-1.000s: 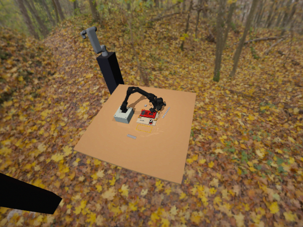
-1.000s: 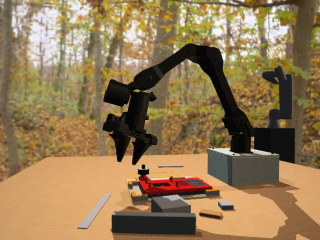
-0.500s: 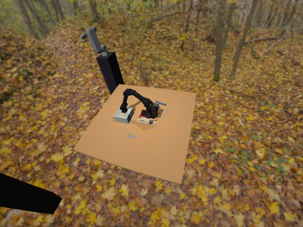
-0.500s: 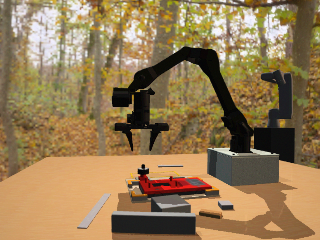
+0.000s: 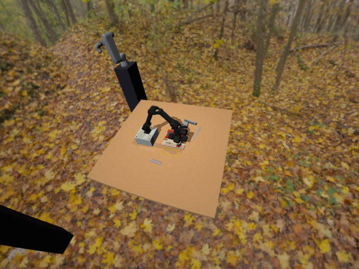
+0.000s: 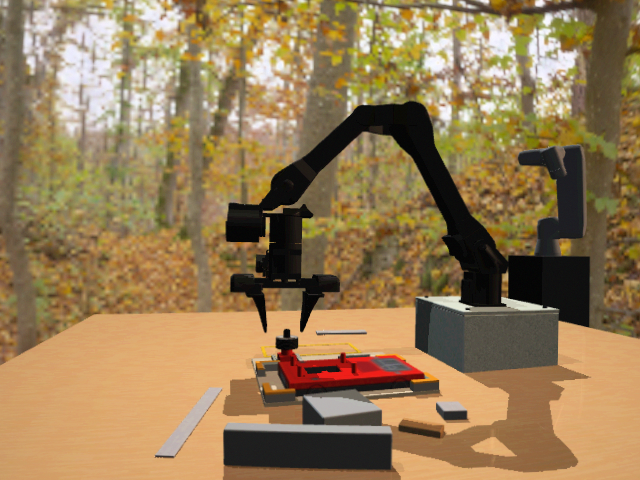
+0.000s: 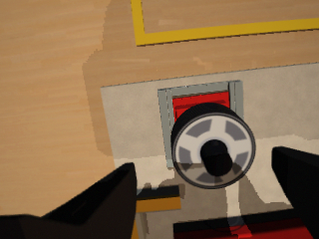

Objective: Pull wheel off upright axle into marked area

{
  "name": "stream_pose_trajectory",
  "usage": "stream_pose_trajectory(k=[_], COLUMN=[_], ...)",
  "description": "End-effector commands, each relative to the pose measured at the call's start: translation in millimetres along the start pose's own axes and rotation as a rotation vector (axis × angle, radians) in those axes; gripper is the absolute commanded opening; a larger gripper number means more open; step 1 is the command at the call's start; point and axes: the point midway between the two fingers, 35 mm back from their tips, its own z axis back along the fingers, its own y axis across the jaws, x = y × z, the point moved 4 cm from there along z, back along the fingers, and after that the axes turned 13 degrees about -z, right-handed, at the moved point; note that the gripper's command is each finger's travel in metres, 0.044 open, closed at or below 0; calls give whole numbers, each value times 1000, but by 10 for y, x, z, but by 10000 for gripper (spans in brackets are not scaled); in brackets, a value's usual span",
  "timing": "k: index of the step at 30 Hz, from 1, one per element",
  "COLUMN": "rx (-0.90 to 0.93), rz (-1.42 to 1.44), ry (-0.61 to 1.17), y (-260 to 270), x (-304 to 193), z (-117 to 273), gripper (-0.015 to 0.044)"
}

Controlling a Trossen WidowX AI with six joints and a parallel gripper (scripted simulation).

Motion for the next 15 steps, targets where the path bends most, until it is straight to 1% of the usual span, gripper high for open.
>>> stream_pose_trajectory(k=[1, 3, 15], rx=[-14, -14, -30], rz=[-5, -5, -2], ry=[-5, -5, -4], y=[-49, -50, -71], x=[21, 22, 18], z=[-209, -213, -191], gripper=[300, 300, 220])
